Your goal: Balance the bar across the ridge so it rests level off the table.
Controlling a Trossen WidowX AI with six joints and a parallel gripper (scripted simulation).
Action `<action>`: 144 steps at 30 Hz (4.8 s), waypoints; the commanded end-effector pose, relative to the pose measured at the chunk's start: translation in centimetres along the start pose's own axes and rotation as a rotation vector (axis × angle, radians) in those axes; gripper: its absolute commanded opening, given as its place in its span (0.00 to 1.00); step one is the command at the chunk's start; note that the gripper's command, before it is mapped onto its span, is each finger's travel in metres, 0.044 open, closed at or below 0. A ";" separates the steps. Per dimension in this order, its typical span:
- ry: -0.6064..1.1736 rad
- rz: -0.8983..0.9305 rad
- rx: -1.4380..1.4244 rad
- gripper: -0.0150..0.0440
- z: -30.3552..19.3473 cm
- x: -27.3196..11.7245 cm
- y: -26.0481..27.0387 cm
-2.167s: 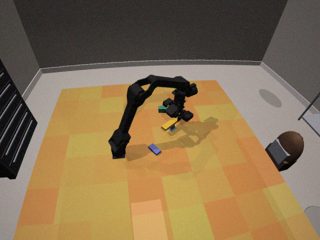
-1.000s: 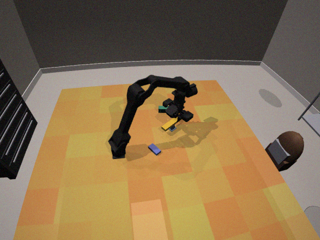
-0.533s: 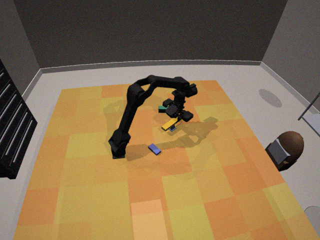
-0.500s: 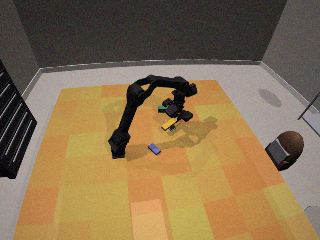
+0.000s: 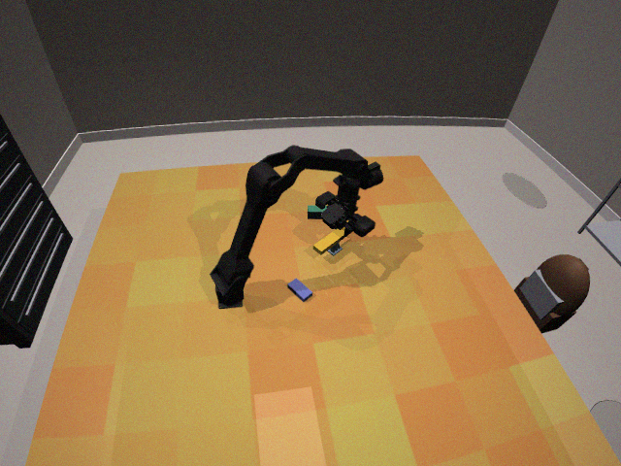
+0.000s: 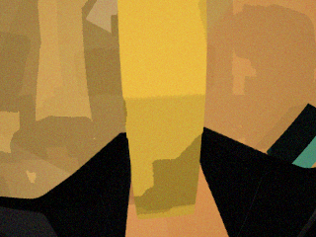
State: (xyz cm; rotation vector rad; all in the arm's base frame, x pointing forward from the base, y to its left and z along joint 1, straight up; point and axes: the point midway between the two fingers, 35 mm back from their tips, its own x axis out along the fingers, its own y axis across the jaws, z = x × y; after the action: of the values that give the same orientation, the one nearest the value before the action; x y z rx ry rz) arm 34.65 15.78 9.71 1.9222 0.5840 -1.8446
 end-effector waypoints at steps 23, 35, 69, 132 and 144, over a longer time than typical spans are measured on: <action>-0.001 0.000 -0.001 0.25 -0.1 0.1 0.0; 0.002 0.001 0.000 0.25 -0.1 0.0 0.0; 0.002 0.001 0.000 0.54 -0.1 0.0 0.0; 0.003 0.001 0.000 1.00 -0.5 -2.8 0.1; 0.003 0.001 0.000 1.00 -0.1 -10.0 0.0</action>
State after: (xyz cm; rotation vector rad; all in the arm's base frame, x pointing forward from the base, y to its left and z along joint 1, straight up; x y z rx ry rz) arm 34.64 15.78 19.22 1.9396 0.5863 -1.8279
